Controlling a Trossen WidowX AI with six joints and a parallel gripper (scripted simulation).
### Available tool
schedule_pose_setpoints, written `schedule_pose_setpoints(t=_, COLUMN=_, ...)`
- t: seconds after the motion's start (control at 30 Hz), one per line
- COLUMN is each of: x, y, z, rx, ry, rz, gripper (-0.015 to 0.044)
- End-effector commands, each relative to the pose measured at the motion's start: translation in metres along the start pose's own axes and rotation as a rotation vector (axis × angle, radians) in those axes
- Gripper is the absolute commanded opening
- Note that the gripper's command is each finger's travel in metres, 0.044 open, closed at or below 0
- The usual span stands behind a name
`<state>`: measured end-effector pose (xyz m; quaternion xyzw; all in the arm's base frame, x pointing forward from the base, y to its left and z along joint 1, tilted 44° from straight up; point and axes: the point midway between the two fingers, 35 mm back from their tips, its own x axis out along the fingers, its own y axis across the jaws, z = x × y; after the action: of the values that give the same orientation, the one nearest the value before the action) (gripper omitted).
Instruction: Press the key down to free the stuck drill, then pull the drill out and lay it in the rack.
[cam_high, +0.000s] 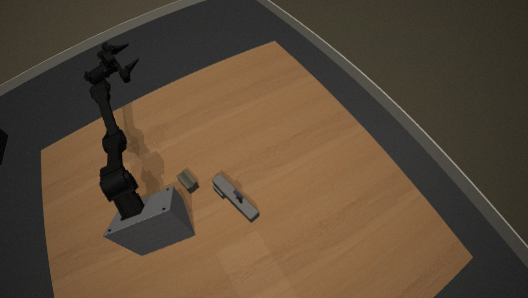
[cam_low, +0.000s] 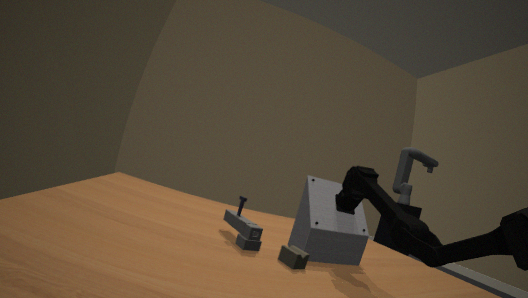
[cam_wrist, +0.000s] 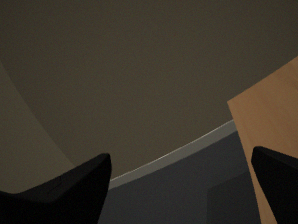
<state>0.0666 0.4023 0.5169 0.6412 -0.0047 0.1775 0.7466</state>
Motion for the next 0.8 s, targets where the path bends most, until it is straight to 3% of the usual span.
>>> schedule_pose_setpoints(t=0.0, x=0.000, y=0.000, z=0.000, rx=0.000, ry=0.000, rz=0.000, gripper=0.0374)
schedule_pose_setpoints(t=0.3, x=0.001, y=0.005, z=0.007, rx=0.044, ry=-0.005, rz=0.007, gripper=0.0138)
schedule_pose_setpoints(t=0.47, x=-0.005, y=0.046, z=0.079, rx=0.404, ry=-0.012, rz=0.059, gripper=0.0006)
schedule_pose_setpoints(t=0.77, x=-0.014, y=0.085, z=0.212, rx=0.989, ry=-0.017, rz=0.161, gripper=0.0000)
